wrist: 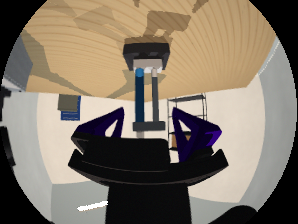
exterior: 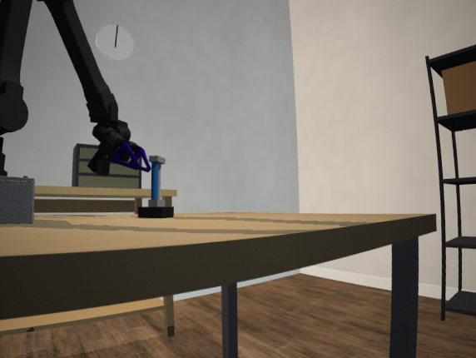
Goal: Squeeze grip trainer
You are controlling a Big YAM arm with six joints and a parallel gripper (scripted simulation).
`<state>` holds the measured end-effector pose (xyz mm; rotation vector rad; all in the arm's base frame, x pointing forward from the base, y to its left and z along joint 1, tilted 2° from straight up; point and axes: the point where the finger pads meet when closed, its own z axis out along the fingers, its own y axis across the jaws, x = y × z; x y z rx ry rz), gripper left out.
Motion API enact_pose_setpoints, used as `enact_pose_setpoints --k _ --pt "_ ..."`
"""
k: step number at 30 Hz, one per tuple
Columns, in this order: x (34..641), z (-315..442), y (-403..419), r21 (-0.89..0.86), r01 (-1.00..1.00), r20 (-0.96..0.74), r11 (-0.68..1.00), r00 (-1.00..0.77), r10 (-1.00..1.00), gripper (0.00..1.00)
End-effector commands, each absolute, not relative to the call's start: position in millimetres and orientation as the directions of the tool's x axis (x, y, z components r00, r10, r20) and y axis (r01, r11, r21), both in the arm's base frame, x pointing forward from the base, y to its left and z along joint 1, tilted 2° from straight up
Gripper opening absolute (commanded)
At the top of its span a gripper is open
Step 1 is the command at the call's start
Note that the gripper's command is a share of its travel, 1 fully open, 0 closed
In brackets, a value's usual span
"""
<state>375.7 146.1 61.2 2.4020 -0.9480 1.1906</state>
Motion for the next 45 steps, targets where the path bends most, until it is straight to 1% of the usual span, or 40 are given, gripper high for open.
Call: enact_pose_setpoints --k 1,26,29,32,45 --pt "380 51 137 0.005 -0.669 0.788 -0.743 0.460 -0.409 0.76" --pt "404 25 114 0.005 -0.669 0.789 -0.743 0.459 -0.409 0.76" --pt "407 34 115 -0.019 -0.669 0.792 -0.743 0.443 -0.419 0.76" --pt "407 23 112 0.005 -0.669 0.789 -0.743 0.459 -0.409 0.76" --pt "411 19 109 0.004 -0.669 0.789 -0.743 0.458 -0.409 0.76"
